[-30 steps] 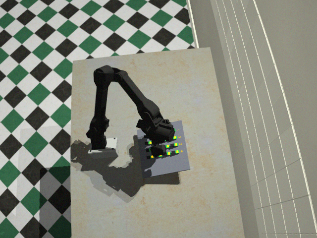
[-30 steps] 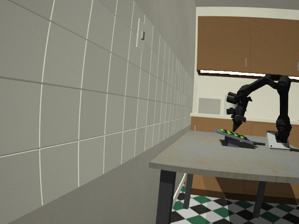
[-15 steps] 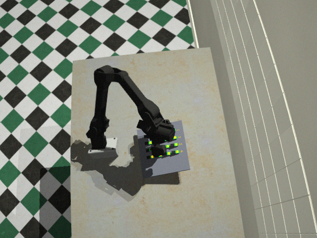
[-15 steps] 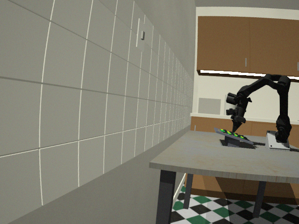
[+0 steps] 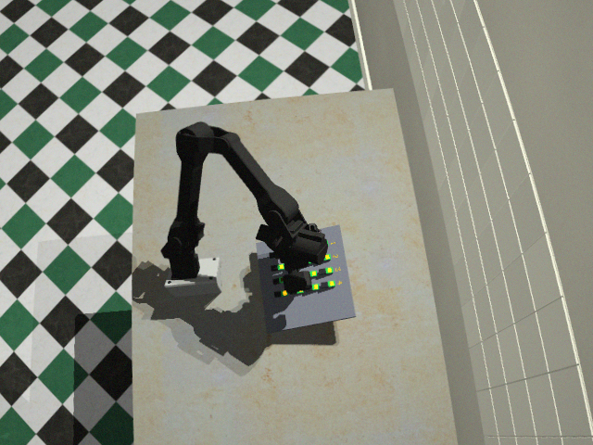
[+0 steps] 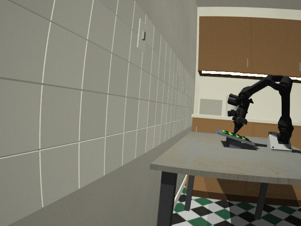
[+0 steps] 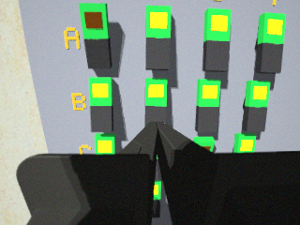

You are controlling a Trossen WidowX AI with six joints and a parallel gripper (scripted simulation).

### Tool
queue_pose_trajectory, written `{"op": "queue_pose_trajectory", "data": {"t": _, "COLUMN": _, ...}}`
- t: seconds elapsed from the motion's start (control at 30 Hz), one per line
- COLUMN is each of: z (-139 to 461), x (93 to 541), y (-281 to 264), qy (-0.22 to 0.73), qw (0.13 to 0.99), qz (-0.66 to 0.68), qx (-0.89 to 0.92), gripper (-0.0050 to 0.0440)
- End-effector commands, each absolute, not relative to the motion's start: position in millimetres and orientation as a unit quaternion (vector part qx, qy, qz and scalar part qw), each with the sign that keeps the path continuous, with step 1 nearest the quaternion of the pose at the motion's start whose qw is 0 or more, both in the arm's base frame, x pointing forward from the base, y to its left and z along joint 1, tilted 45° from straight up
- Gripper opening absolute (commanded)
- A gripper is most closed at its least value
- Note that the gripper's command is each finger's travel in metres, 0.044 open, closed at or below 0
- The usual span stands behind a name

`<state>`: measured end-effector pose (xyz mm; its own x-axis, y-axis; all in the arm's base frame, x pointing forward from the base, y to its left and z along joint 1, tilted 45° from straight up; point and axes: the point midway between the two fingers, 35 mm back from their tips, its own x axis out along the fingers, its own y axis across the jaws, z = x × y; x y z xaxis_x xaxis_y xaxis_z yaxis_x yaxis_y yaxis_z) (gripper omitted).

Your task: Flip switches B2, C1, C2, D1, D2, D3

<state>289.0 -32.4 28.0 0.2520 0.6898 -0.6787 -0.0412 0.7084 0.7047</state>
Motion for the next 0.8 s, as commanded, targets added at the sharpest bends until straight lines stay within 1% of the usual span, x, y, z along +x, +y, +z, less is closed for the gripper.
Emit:
{"op": "queue_pose_trajectory", "data": {"t": 0.0, "z": 27.5, "x": 289.1, "y": -31.0, "qy": 0.559, "qw": 0.735, "qz": 0.249, "qx": 0.292, "gripper": -0.0050}}
{"op": "queue_pose_trajectory", "data": {"t": 0.77, "z": 24.9, "x": 289.0, "y": -28.6, "qy": 0.560, "qw": 0.734, "qz": 0.249, "qx": 0.292, "gripper": -0.0050}}
